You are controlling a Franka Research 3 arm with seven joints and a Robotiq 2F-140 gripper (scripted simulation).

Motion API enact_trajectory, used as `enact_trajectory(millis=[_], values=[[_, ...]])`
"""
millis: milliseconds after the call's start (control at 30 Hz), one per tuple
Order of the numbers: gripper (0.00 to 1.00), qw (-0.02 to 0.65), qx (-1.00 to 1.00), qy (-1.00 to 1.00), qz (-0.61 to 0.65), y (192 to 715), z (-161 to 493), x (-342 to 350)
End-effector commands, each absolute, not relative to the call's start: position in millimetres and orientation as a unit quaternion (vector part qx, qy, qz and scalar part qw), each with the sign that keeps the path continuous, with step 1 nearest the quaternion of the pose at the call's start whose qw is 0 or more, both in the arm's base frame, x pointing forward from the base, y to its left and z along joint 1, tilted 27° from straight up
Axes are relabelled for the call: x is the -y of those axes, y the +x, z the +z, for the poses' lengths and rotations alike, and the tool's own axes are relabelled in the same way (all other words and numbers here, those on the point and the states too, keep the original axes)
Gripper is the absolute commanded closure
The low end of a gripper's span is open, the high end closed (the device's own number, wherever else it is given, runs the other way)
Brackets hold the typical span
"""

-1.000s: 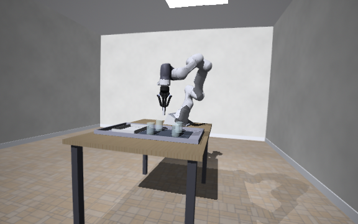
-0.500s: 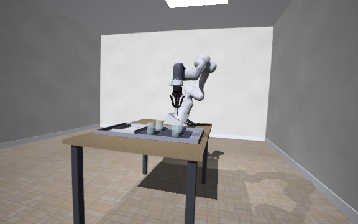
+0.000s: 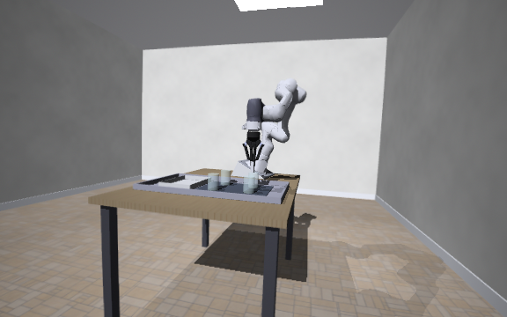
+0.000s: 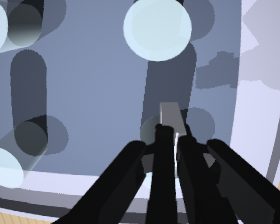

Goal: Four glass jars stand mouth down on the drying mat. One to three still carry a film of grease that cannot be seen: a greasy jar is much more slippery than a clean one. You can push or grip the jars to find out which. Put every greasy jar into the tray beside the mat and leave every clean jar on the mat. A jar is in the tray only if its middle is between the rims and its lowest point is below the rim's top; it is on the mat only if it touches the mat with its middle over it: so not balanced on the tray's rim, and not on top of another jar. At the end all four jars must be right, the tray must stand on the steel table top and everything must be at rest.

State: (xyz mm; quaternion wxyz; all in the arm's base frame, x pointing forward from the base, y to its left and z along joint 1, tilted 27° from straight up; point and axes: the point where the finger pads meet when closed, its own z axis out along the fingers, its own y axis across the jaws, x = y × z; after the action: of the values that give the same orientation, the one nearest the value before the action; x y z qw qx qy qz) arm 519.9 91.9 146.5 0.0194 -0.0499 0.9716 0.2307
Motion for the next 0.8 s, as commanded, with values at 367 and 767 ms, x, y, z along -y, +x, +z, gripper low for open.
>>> enact_trajectory(millis=[367, 767], values=[[1.00, 0.027, -0.973, -0.039, 0.228, 527.3, 120.9, -104.3], [1.00, 0.027, -0.973, -0.039, 0.228, 527.9, 120.9, -104.4]])
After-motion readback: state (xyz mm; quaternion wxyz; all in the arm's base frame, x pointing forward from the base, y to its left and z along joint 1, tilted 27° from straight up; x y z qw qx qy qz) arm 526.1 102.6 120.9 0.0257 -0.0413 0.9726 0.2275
